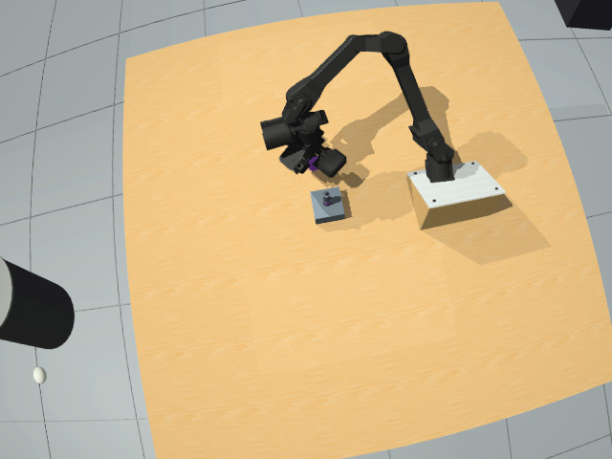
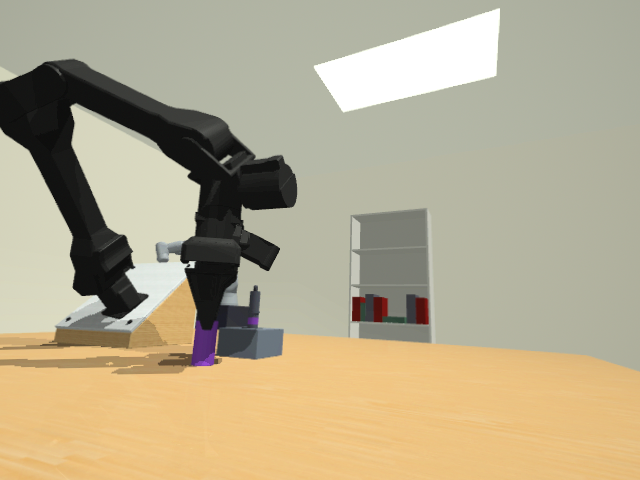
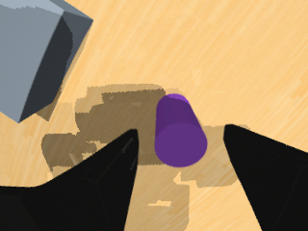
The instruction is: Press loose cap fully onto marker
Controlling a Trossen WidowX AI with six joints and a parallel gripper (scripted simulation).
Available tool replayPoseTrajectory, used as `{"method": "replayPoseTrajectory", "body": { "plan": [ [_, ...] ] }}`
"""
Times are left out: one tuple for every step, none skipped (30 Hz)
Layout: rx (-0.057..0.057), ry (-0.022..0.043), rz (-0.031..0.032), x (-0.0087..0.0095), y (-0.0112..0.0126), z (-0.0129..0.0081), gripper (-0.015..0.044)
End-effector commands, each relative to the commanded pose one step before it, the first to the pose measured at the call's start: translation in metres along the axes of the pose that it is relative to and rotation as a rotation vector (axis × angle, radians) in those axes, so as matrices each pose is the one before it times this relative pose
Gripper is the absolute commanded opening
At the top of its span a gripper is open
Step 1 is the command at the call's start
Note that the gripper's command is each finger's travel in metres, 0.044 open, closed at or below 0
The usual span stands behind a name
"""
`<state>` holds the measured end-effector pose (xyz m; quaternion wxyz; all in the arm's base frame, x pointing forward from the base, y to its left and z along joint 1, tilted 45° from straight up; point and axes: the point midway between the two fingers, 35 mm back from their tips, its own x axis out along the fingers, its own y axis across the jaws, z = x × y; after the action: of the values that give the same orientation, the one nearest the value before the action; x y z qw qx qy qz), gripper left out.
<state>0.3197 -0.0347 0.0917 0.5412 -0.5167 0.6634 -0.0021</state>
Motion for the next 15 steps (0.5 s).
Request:
{"method": "replayPoseTrajectory", "body": {
  "plan": [
    [-0.0045, 0.00715, -0.00094, 0.00882, 0.00050, -0.00137, 0.0238],
    [0.0000, 0.00008, -0.00011, 0.00159, 0.00003, -0.00004, 0.0238],
    [0.0000, 0.00009, -0.00012, 0.00158, 0.00004, -0.00005, 0.0238],
    [0.0000, 0.00010, -0.00012, 0.00158, 0.00004, -0.00006, 0.0238],
    [0.0000, 0.00011, -0.00013, 0.00158, 0.00004, -0.00007, 0.0238],
    [0.0000, 0.00012, -0.00014, 0.00158, 0.00005, -0.00008, 0.0238],
    [0.0000, 0.00012, -0.00015, 0.00157, 0.00005, -0.00009, 0.0238],
    [0.0000, 0.00013, -0.00016, 0.00157, 0.00005, -0.00010, 0.0238],
    [0.0000, 0.00014, -0.00017, 0.00157, 0.00006, -0.00011, 0.0238],
    [0.0000, 0.00015, -0.00017, 0.00157, 0.00006, -0.00012, 0.0238],
    [0.0000, 0.00016, -0.00018, 0.00156, 0.00006, -0.00013, 0.0238],
    [0.0000, 0.00014, -0.00015, 0.00124, 0.00005, -0.00011, 0.0238],
    [0.0000, 0.00008, -0.00009, 0.00074, 0.00003, -0.00007, 0.0238],
    [0.0000, 0.00003, -0.00003, 0.00025, 0.00001, -0.00002, 0.0238],
    [0.0000, 0.00000, 0.00000, 0.00000, 0.00000, 0.00000, 0.0238]
  ]
}}
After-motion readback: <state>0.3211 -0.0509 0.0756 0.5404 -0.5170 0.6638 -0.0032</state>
